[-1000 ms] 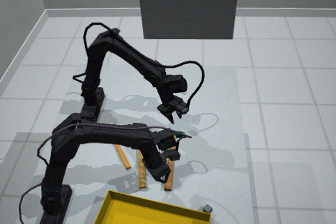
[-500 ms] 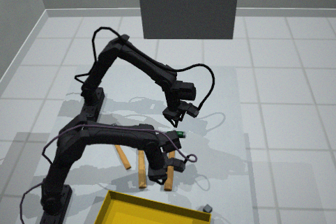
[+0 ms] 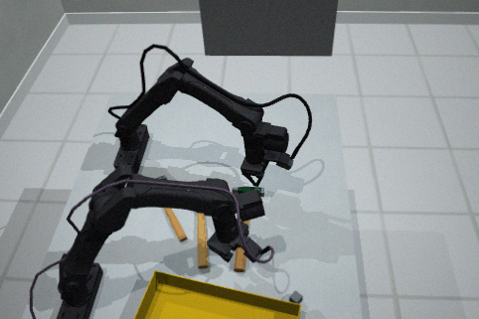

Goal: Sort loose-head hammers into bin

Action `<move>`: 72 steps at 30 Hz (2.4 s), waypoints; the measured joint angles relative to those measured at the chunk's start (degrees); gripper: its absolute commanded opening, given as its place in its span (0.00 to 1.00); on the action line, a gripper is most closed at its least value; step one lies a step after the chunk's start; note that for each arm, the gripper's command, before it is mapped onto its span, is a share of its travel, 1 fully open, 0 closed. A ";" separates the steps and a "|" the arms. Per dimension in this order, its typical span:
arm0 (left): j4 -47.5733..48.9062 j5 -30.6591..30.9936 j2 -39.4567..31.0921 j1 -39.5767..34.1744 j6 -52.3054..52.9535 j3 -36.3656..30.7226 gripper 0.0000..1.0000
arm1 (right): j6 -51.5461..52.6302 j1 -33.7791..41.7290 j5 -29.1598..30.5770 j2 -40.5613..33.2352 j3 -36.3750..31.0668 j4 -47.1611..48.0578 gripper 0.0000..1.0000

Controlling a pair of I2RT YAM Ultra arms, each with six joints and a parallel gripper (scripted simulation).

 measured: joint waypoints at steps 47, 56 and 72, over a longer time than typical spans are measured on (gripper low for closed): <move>-8.46 -2.10 9.79 -2.23 -15.10 13.27 0.45 | 58.86 -2.23 -0.94 9.53 9.55 -4.07 0.54; -6.95 -2.10 10.91 -2.23 -15.13 11.76 0.45 | 58.86 -2.27 -0.94 10.56 8.57 -2.14 0.54; -6.36 -2.10 10.88 -2.23 -15.13 11.76 0.45 | 58.86 -2.27 -0.94 10.67 8.28 -1.22 0.31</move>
